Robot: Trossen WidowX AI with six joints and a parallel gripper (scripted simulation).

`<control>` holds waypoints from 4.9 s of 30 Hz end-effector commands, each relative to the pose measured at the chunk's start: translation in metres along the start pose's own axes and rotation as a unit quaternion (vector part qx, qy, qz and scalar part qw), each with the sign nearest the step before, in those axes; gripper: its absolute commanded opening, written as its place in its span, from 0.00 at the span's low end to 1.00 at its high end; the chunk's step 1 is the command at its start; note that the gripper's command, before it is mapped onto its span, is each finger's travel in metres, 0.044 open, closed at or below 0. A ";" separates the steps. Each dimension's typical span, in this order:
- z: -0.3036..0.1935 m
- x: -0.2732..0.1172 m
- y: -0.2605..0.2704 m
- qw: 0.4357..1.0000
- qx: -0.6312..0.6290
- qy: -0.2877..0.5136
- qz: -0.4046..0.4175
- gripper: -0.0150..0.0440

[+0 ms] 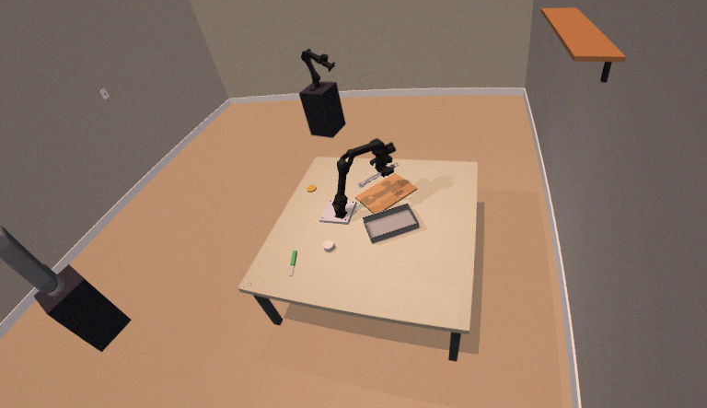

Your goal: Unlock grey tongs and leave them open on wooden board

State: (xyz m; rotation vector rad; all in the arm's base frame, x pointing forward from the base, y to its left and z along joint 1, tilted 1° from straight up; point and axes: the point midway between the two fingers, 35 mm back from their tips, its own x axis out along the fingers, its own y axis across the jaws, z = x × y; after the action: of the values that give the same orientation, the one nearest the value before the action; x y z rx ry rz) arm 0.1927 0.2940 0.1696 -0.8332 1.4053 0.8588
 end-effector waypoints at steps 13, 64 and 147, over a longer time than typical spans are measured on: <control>0.005 0.013 -0.001 1.000 -0.003 -0.002 -0.002 0.00; 0.005 0.096 -0.001 1.000 -0.003 -0.002 -0.002 0.00; -0.006 -0.043 0.150 0.999 -0.002 -0.033 0.014 1.00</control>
State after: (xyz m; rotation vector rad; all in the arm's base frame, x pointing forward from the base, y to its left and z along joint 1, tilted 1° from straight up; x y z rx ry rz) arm 0.0579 0.3581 0.2139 -0.7881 1.3604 0.9066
